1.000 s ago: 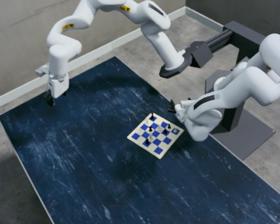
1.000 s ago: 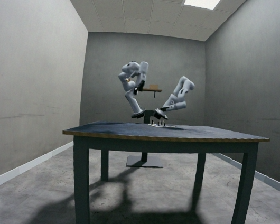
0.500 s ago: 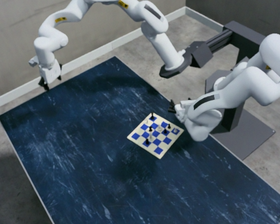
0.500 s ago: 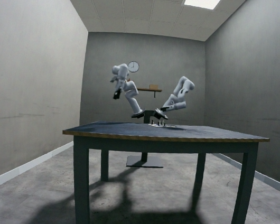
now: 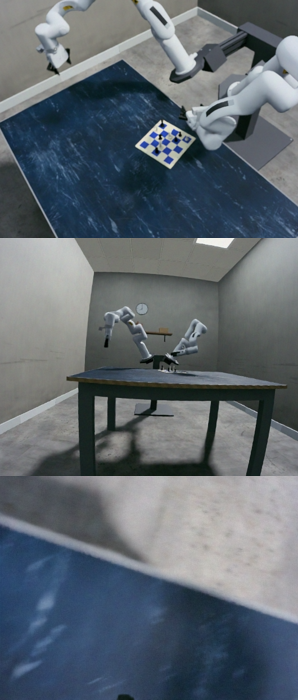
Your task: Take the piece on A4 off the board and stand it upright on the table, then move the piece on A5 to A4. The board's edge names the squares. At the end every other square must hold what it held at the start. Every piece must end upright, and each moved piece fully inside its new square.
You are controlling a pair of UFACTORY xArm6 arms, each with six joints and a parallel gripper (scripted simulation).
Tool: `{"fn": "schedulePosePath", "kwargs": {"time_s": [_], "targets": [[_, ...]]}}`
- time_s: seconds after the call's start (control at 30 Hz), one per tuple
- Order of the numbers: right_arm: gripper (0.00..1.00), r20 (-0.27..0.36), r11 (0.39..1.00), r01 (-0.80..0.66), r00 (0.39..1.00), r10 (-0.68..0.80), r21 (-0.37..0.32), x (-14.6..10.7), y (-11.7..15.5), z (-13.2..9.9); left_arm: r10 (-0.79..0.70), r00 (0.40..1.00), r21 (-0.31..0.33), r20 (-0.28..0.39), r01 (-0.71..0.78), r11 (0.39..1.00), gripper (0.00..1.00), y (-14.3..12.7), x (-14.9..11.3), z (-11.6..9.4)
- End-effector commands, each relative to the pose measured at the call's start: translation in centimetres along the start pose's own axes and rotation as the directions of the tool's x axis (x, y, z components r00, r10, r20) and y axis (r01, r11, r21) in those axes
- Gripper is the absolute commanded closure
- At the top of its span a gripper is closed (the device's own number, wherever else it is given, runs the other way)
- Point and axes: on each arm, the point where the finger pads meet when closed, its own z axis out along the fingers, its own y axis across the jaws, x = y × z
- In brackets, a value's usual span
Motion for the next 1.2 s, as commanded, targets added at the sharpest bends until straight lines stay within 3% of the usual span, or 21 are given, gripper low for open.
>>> {"fn": "schedulePosePath", "kwargs": {"time_s": [0.0,0.1,0.17,0.2,0.4,0.67,0.73,1.17], "targets": [[0.00,0.045,0.999,-0.023,0.999,0.024,-0.032,3.3,6.0,1.4,0.002,1.000,0.001,0.001,-0.002,1.000,0.00,-0.1,0.0,-0.1],[0.00,0.071,0.998,-0.041,0.996,0.045,-0.054,4.8,10.1,2.1,0.002,1.000,0.001,0.001,-0.002,1.000,0.00,-0.1,0.0,-0.1],[0.00,0.071,0.998,-0.041,0.996,0.045,-0.054,4.8,10.1,2.1,0.002,1.000,0.001,0.001,-0.002,1.000,0.00,-0.1,0.0,-0.1],[0.00,0.079,0.997,-0.048,0.995,0.052,-0.060,5.8,12.9,2.5,0.002,1.000,0.001,0.001,-0.002,1.000,0.00,-0.1,0.0,-0.1],[0.00,0.121,0.992,-0.086,0.988,0.096,-0.090,7.4,21.3,3.0,0.002,1.000,0.001,0.001,-0.002,1.000,0.00,-0.1,0.0,-0.1],[0.00,0.154,0.984,-0.135,0.976,0.152,-0.114,7.6,31.3,2.5,0.002,1.000,0.001,0.001,-0.002,1.000,0.00,-0.1,0.0,-0.1],[0.00,0.154,0.984,-0.135,0.976,0.152,-0.114,7.6,31.3,2.5,0.002,1.000,0.001,0.001,-0.002,1.000,0.00,-0.1,0.0,-0.1],[0.00,0.161,0.970,-0.202,0.961,0.223,-0.132,5.1,43.0,0.2,0.002,1.000,0.001,0.001,-0.002,1.000,0.00,-0.1,0.0,-0.1]]}}
